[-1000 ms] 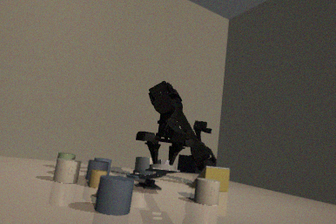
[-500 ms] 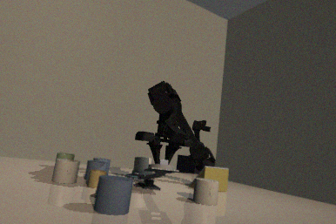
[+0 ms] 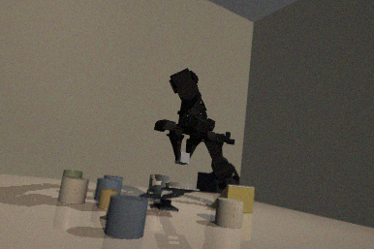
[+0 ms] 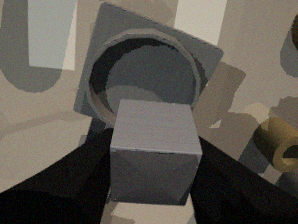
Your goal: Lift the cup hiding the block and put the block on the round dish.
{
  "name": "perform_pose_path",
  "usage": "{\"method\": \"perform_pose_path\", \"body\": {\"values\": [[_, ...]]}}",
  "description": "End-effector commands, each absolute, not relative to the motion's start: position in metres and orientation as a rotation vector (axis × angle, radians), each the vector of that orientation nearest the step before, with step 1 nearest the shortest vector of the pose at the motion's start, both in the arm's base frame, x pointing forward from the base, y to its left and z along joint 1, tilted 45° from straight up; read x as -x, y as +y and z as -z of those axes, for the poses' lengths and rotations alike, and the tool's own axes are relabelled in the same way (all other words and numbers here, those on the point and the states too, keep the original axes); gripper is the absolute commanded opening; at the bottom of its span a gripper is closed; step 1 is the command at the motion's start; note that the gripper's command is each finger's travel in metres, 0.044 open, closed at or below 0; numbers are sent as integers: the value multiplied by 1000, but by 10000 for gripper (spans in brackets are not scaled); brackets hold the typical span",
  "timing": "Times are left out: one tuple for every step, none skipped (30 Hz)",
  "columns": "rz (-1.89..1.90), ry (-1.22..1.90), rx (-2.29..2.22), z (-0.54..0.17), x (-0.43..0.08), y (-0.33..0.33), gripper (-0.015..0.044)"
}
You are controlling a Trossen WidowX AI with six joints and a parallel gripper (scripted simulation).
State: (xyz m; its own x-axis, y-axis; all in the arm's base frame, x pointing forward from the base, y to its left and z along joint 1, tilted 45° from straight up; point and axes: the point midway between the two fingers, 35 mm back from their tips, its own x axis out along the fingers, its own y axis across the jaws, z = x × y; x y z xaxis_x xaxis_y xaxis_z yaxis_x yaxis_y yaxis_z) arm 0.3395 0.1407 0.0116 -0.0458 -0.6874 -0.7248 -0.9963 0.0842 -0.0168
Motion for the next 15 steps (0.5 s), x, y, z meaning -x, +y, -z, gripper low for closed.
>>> {"method": "perform_pose_path", "body": {"values": [[-707,1774,1670,-26,-339,155,0],[-709,1773,1672,-28,-339,157,0],[-710,1772,1672,-29,-339,157,0],[-710,1772,1672,-29,-339,157,0],[-711,1772,1672,-30,-339,156,0],[-713,1771,1669,-33,-341,152,0],[-717,1769,1665,-38,-343,146,0],[-722,1766,1661,-44,-345,137,0],[-726,1763,1657,-50,-347,129,0],[-730,1761,1653,-56,-349,121,0],[-733,1758,1649,-62,-350,112,0],[-736,1756,1645,-67,-351,104,0],[-738,1754,1642,-73,-352,95,0],[-740,1751,1639,-79,-353,87,0],[-741,1749,1636,-84,-353,78,0]]}}
